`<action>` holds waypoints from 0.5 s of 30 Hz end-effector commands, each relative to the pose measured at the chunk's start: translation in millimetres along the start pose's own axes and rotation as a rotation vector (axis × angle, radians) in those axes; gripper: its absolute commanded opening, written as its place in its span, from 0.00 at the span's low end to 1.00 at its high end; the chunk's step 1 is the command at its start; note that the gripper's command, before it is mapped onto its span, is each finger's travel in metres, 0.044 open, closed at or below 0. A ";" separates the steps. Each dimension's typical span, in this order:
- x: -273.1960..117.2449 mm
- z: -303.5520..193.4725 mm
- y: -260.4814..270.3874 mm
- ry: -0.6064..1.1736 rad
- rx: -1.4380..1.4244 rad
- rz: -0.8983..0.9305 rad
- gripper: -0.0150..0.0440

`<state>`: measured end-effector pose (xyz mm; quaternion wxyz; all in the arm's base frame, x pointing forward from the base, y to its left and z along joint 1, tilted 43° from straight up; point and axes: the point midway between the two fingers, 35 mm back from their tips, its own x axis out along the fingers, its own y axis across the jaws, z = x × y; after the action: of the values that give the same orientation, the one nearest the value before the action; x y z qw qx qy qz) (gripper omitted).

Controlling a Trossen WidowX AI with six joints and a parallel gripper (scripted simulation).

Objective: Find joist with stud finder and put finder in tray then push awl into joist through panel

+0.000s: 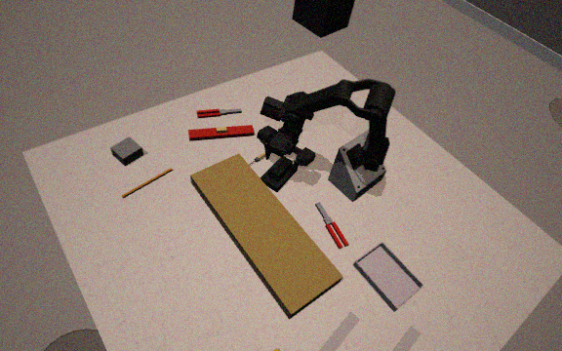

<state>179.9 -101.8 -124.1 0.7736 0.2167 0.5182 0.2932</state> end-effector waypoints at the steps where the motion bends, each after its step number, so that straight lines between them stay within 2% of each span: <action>1: 6.7 -1.1 0.8 -0.004 0.003 0.003 1.00; 15: 27.6 -7.2 2.1 -0.005 0.003 0.005 1.00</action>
<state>180.5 -85.7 -141.4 0.7738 0.2169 0.5178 0.2934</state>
